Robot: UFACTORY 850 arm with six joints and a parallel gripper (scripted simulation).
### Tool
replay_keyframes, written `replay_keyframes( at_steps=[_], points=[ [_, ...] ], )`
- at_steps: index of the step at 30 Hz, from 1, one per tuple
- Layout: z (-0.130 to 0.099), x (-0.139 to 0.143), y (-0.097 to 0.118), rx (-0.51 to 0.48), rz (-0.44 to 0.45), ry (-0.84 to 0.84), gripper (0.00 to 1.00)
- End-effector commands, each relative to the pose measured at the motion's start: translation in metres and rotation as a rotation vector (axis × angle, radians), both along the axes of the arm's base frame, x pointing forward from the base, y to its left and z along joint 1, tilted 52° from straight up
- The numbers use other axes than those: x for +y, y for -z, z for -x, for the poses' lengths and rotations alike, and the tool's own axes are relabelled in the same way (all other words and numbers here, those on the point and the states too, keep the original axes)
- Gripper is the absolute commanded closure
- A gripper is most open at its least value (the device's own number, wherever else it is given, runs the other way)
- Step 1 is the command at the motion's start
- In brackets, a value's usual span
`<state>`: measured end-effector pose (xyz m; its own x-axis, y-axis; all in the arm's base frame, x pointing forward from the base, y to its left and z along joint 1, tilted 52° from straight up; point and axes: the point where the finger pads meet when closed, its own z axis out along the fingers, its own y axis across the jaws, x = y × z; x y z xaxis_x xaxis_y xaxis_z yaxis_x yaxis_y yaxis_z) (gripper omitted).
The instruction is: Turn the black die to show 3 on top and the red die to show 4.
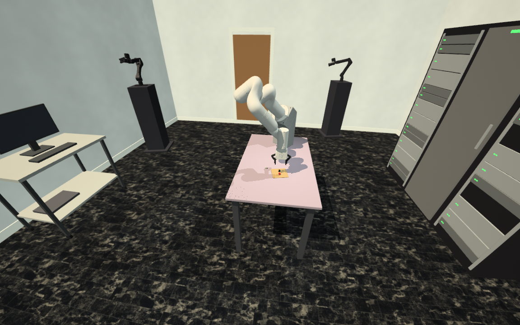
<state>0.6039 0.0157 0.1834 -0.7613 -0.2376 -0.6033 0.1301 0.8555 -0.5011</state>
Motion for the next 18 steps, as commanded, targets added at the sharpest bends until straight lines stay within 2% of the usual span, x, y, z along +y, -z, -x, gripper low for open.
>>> replay_keyframes(
  at_steps=[1, 18],
  points=[
    [0.01, 0.008, -0.01, -0.001, 0.0, 0.0, 0.0],
    [0.047, 0.034, -0.046, -0.001, 0.0, 0.0, 0.0]
  ],
)
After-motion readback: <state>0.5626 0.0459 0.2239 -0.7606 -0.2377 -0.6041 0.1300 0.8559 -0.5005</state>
